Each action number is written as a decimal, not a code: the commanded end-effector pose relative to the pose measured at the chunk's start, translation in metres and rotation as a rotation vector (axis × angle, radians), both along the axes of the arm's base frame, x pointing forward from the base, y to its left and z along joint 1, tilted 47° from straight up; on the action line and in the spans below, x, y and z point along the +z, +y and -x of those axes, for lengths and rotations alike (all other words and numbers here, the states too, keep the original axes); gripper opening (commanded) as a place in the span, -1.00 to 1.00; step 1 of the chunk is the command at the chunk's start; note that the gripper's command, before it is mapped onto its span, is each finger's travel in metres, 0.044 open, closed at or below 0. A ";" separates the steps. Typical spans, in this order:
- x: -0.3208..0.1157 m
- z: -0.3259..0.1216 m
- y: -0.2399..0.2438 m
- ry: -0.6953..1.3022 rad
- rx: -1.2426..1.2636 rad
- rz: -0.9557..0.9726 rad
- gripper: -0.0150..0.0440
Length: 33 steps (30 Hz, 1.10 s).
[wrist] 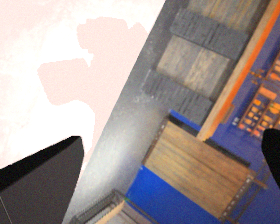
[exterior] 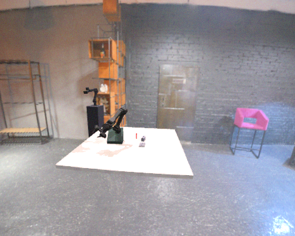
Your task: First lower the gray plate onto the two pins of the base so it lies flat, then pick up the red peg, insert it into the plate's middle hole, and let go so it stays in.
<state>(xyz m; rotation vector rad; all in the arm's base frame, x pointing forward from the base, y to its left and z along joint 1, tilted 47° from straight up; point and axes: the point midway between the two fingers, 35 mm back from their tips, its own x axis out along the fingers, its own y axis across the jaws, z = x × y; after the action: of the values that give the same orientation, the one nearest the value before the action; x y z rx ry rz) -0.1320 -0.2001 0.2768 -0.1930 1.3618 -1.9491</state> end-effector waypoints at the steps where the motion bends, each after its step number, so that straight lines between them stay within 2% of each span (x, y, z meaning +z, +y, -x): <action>1: 0.000 0.000 0.000 0.000 0.000 0.000 0.95; 4: -0.004 -0.014 -0.015 -0.013 0.068 -0.040 1.00; 8: -0.017 -0.058 -0.051 -0.031 0.248 -0.152 1.00; 13: -0.035 -0.126 -0.081 -0.025 0.471 -0.295 1.00; 18: -0.056 -0.205 -0.091 0.011 0.689 -0.436 1.00; 25: -0.093 -0.314 -0.065 0.145 0.968 -0.638 1.00; 33: -0.142 -0.418 0.018 0.389 1.266 -0.825 1.00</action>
<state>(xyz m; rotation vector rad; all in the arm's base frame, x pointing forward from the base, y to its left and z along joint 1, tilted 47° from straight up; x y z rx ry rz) 0.2558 -0.2157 0.1499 -0.7214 1.5546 -0.4018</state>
